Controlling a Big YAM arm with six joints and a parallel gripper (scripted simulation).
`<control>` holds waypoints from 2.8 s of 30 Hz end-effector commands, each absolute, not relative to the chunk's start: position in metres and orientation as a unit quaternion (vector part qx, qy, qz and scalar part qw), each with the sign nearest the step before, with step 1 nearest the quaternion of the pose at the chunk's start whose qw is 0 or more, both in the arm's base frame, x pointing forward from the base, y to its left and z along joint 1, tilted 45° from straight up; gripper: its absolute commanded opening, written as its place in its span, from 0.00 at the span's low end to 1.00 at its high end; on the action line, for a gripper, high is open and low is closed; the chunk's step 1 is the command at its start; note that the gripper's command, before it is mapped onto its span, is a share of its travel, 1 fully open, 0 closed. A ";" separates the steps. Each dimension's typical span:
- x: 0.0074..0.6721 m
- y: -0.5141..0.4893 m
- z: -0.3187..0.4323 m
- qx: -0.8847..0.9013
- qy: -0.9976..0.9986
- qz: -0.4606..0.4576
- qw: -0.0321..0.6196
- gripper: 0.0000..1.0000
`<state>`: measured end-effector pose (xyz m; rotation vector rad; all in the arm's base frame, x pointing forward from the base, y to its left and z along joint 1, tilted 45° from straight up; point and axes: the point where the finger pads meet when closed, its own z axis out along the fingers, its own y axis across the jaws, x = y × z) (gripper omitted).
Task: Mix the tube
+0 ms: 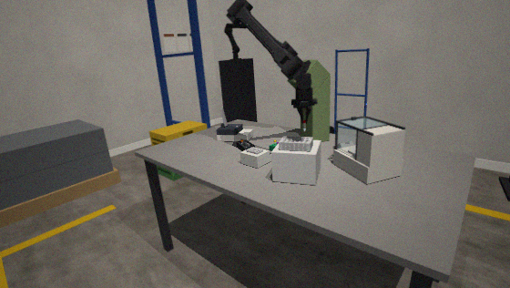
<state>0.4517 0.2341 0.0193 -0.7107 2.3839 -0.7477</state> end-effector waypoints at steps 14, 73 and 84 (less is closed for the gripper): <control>0.467 0.267 0.030 -0.183 0.905 -0.252 0.290 0.09; 0.473 0.264 0.029 -0.184 0.904 -0.252 0.291 0.09; 0.474 0.264 0.029 -0.184 0.904 -0.252 0.291 0.09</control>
